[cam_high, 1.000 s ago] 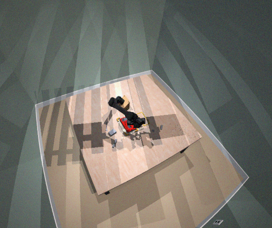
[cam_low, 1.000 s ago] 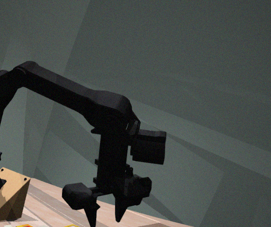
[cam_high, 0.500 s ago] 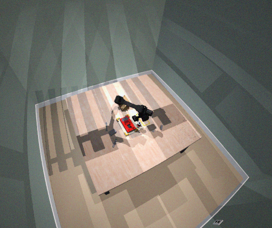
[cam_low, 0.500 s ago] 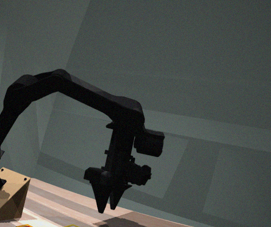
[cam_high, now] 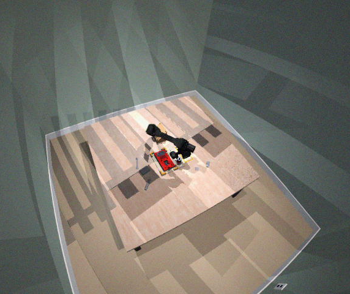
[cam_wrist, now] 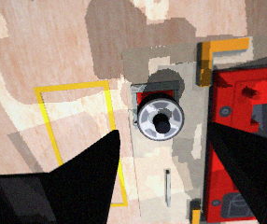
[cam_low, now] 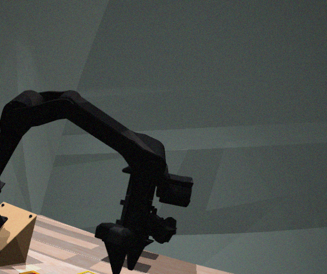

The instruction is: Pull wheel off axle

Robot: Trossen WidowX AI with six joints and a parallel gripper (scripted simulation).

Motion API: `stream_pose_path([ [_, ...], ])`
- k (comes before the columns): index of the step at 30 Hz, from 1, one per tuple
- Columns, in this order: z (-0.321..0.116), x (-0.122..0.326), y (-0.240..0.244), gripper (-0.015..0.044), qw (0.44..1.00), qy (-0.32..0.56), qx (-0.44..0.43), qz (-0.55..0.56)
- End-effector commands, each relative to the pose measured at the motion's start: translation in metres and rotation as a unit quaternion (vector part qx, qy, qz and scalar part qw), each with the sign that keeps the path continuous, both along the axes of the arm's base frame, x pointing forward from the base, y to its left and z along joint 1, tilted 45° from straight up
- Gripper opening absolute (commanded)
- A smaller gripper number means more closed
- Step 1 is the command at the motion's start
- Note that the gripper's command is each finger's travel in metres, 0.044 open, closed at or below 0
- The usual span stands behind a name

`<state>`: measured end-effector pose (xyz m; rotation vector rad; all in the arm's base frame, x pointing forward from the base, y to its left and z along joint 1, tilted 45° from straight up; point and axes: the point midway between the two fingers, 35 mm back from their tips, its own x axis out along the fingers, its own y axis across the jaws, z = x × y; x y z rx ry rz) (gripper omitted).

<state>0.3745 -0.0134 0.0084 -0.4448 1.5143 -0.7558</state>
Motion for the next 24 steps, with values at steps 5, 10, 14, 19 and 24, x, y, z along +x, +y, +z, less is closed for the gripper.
stream_pose_path([
  [5, -0.026, -0.007, -0.026, 0.03, 1.0, 0.005, -0.004, -0.001],
  [10, -0.023, -0.006, -0.024, 0.0247, 1.0, 0.003, -0.002, -0.004],
  [14, -0.023, -0.006, -0.024, 0.0201, 1.0, 0.003, -0.002, -0.004],
  [19, -0.023, -0.006, -0.024, 0.0168, 1.0, 0.003, -0.002, -0.004],
  [24, -0.023, -0.006, -0.024, 0.0056, 1.0, 0.003, -0.002, -0.004],
])
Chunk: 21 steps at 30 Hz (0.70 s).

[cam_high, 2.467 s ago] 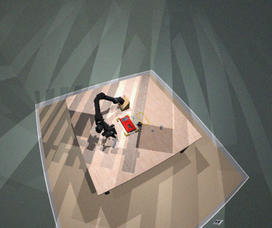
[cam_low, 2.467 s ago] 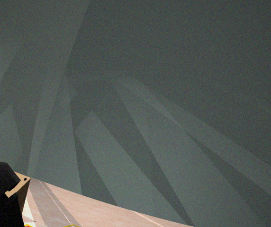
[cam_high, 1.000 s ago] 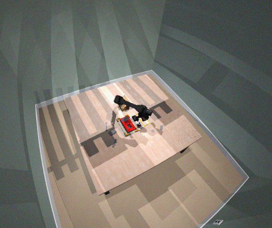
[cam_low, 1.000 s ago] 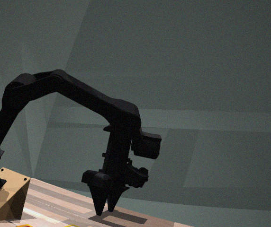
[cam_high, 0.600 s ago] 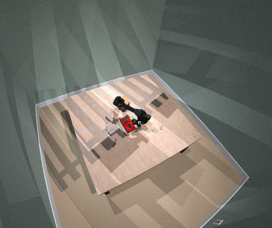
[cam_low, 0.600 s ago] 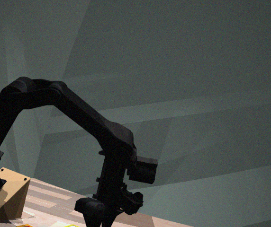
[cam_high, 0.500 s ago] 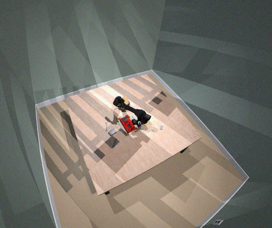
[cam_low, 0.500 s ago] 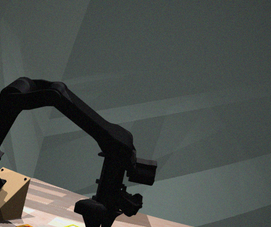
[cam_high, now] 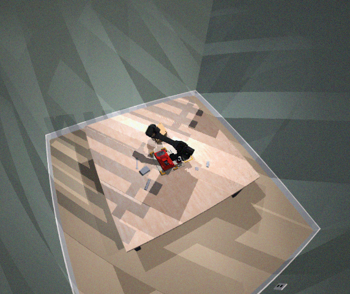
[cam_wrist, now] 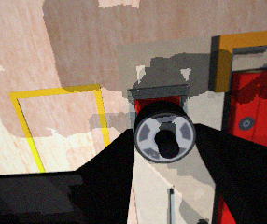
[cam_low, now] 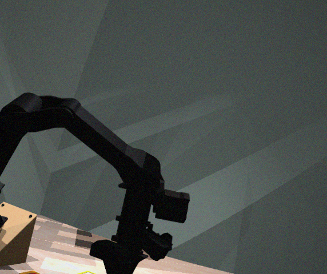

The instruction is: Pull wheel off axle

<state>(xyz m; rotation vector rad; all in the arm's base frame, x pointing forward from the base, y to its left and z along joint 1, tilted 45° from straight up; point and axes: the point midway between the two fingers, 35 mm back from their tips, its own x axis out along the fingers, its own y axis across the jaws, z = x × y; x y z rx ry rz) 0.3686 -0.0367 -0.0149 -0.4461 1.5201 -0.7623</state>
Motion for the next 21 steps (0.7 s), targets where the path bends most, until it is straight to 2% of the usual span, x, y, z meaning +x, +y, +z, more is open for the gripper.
stream_pose_path([
  [1, 0.0005, -0.0002, -0.0003, 0.003, 1.0, 0.0, 0.0, -0.001],
  [3, 0.001, -0.0001, 0.0002, 0.0, 1.0, 0.0, 0.0, -0.001],
  [21, 0.005, 0.0009, 0.0044, 0.0, 1.0, 0.001, 0.0, -0.001],
])
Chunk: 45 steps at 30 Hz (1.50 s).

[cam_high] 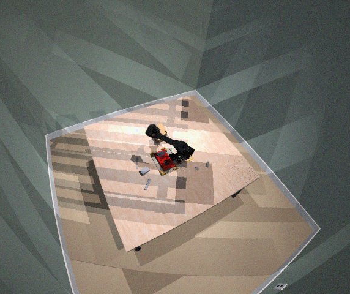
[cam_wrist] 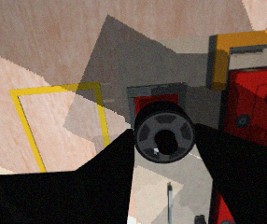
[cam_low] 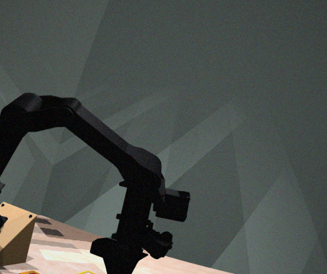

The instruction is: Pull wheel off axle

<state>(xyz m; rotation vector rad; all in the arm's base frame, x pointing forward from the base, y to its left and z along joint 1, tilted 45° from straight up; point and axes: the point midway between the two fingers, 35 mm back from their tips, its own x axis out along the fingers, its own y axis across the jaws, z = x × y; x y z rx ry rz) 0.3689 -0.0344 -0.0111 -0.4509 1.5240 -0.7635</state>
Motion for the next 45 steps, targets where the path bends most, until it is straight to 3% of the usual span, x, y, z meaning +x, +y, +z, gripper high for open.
stream_pose_path([
  [1, 0.001, 0.001, 0.002, 0.0, 1.0, -0.002, 0.001, -0.001],
  [45, 0.012, 0.003, 0.013, 0.0, 1.0, -0.001, 0.001, 0.0],
])
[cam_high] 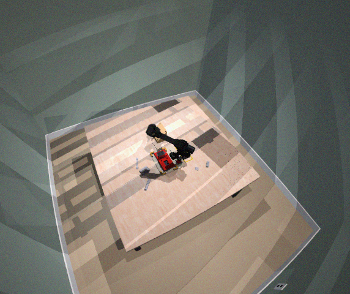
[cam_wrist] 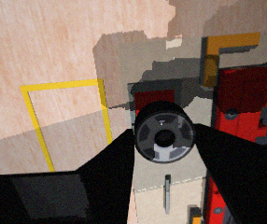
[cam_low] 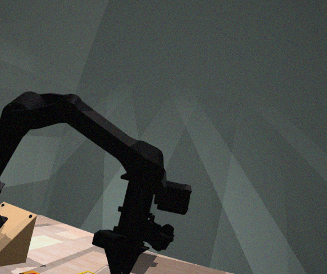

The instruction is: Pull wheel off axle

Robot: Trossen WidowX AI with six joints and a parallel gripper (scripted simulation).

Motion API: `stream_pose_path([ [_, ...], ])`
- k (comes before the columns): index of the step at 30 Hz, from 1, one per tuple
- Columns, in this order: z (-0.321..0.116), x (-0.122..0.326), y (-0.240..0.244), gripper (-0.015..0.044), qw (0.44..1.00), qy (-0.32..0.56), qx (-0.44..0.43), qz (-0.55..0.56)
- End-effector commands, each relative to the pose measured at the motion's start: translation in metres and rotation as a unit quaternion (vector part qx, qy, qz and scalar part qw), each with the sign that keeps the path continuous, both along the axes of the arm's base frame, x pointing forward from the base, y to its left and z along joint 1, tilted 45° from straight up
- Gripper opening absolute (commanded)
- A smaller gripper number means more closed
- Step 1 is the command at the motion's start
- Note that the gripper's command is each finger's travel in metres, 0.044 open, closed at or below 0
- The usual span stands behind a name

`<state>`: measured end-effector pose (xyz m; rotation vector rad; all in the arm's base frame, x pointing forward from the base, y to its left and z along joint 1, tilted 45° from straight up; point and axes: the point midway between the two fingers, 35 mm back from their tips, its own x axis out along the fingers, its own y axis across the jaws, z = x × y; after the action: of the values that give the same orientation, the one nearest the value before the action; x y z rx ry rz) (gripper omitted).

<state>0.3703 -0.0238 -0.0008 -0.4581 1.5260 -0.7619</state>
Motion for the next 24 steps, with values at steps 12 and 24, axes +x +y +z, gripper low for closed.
stream_pose_path([
  [12, 0.004, 0.0015, 0.0047, 0.0, 1.0, -0.004, 0.002, -0.001],
  [24, 0.0068, 0.0018, 0.0075, 0.0, 1.0, -0.003, 0.002, -0.001],
])
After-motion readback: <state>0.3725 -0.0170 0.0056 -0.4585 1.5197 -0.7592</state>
